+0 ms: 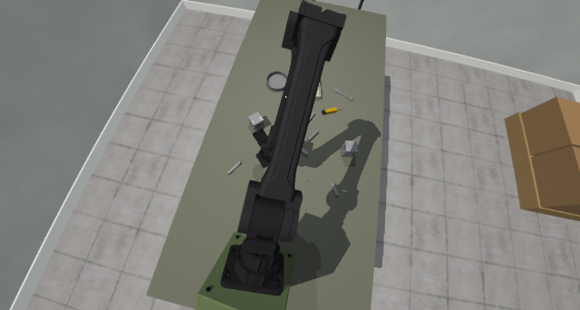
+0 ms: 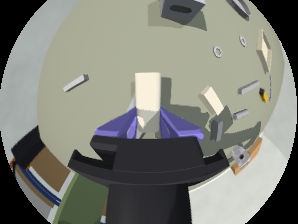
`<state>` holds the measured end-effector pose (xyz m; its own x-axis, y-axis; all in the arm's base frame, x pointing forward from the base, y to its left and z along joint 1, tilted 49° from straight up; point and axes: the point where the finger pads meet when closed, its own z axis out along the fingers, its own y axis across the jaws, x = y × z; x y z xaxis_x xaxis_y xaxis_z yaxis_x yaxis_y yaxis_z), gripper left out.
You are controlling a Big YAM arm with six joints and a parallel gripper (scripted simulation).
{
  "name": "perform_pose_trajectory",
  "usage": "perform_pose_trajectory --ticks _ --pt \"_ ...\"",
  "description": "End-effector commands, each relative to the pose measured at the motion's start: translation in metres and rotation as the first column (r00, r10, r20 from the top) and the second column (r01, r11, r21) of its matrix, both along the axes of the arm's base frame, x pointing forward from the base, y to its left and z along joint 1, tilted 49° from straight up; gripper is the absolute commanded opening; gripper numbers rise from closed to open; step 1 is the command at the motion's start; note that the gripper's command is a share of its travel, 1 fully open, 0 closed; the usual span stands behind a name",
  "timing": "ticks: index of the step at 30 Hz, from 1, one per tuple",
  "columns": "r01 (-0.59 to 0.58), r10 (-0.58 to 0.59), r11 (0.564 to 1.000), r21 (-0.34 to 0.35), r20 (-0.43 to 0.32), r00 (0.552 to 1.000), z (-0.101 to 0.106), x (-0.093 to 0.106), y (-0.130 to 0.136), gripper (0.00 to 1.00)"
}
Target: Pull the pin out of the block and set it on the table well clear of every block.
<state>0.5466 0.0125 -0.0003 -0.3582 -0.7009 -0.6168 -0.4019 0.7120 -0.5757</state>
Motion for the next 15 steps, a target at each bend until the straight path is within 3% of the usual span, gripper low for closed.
perform_pose_trajectory --ticks 1,15 --pt "-0.021 0.021 1.0 -0.007 -0.018 1.0 -0.011 -0.009 0.011 0.0" --pt "-0.023 0.023 1.0 -0.006 -0.02 1.0 -0.022 -0.019 0.014 0.0"
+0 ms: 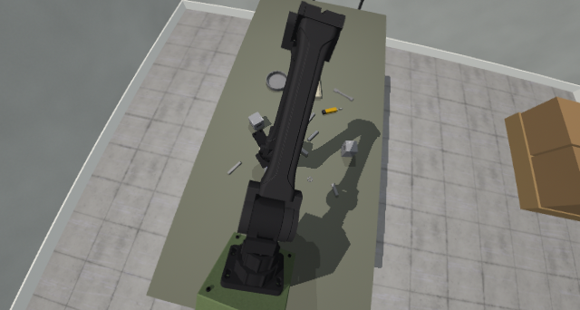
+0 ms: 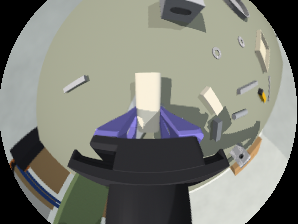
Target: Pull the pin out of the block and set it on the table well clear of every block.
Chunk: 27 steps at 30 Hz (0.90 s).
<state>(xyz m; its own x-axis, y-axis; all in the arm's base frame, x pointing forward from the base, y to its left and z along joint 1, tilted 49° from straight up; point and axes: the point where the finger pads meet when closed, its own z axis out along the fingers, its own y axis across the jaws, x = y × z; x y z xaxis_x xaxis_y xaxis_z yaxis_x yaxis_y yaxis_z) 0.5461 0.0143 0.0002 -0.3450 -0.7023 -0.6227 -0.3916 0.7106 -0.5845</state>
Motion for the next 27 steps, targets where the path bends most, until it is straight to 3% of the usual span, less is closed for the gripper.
perform_pose_trajectory --ticks 1,27 --pt "-0.022 0.022 1.0 -0.005 -0.04 0.999 -0.024 -0.02 0.013 0.0" --pt "-0.02 0.02 1.0 -0.001 -0.043 0.999 -0.043 -0.037 0.018 0.0"
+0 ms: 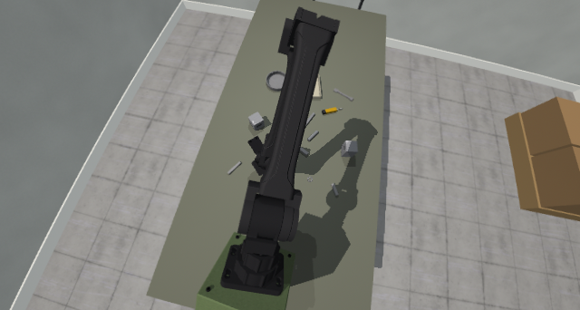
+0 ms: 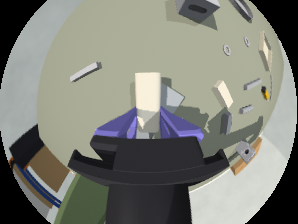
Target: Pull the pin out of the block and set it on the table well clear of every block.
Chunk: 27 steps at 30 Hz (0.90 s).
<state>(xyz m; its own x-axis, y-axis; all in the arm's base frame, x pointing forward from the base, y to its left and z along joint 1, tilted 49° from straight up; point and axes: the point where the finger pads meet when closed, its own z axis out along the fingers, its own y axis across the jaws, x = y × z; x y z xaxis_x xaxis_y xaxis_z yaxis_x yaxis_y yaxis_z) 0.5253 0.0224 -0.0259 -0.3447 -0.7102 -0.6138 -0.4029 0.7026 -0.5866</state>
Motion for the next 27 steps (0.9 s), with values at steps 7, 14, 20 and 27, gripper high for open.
perform_pose_trajectory --ticks 7,14,20,27 --pt "-0.011 0.011 1.0 0.007 -0.034 0.999 -0.019 -0.019 0.011 0.0" --pt "-0.009 0.01 1.0 0.009 -0.035 0.999 -0.023 -0.022 0.012 0.0" --pt "-0.007 0.007 1.0 0.012 -0.037 0.999 -0.029 -0.028 0.013 0.0" --pt "-0.005 0.005 1.0 0.016 -0.039 0.999 -0.035 -0.034 0.015 0.0"
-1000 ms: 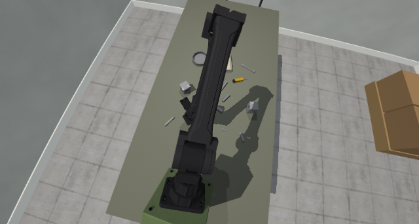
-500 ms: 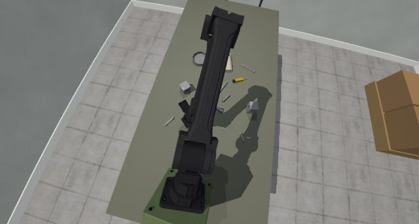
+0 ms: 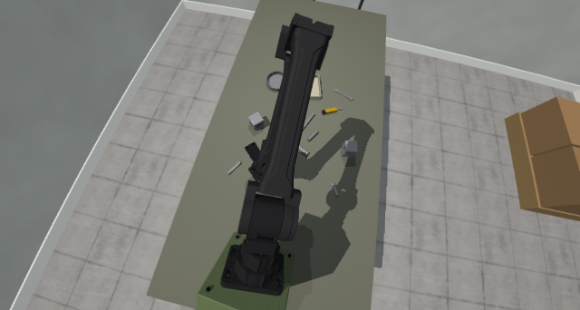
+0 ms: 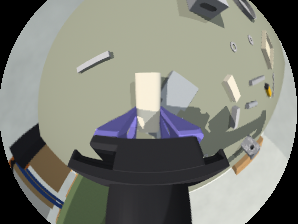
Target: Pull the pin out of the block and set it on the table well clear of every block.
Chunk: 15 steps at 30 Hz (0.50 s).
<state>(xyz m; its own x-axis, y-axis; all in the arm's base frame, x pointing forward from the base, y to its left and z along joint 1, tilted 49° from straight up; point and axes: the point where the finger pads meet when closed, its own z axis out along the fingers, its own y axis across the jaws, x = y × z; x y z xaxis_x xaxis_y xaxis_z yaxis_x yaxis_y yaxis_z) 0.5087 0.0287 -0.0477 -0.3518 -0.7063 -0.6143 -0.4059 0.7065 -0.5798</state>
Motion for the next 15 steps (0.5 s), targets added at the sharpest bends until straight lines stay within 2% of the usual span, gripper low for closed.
perform_pose_trajectory --ticks 1,15 --pt "-0.007 0.008 1.0 0.011 -0.031 1.0 -0.0136 -0.0173 0.009 0.0" --pt "-0.007 0.007 1.0 0.012 -0.032 0.999 -0.0197 -0.0226 0.0107 0.0"
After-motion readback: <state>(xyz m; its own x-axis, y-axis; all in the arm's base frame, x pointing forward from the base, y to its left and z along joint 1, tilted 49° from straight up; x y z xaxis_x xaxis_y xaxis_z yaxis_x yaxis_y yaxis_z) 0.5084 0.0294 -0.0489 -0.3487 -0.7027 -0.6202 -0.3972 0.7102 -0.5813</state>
